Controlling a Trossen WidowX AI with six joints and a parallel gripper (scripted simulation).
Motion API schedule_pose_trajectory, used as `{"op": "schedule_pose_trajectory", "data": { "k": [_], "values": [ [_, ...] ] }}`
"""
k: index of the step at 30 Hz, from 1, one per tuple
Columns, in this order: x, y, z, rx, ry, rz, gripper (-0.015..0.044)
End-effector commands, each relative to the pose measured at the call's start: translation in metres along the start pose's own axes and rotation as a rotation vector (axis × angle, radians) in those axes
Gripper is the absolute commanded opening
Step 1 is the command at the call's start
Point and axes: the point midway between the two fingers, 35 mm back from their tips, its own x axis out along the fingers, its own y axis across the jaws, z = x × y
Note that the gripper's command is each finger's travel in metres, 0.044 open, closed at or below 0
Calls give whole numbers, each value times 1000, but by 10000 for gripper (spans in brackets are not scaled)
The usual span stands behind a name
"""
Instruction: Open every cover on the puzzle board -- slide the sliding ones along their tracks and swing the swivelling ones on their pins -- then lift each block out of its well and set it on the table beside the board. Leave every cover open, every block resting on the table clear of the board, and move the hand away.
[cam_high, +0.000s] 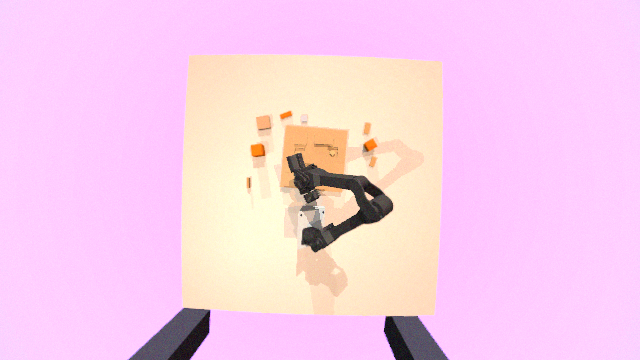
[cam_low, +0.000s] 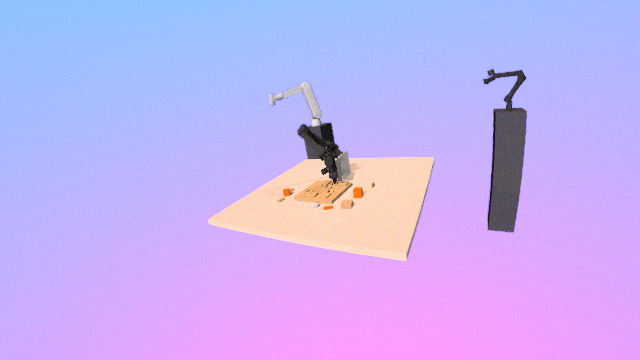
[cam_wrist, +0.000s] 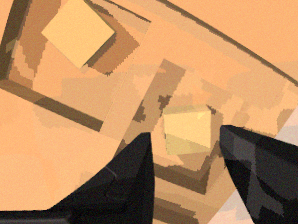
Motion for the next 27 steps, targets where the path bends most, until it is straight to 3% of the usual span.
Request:
{"op": "schedule_pose_trajectory", "data": {
  "k": [1,16,27],
  "values": [
    [3,-2,0,-5,-4,-5,144],
    [11,-2,1,-5,-5,-6,144],
    [10,0,0,0,-1,1,80]
  ]
}}
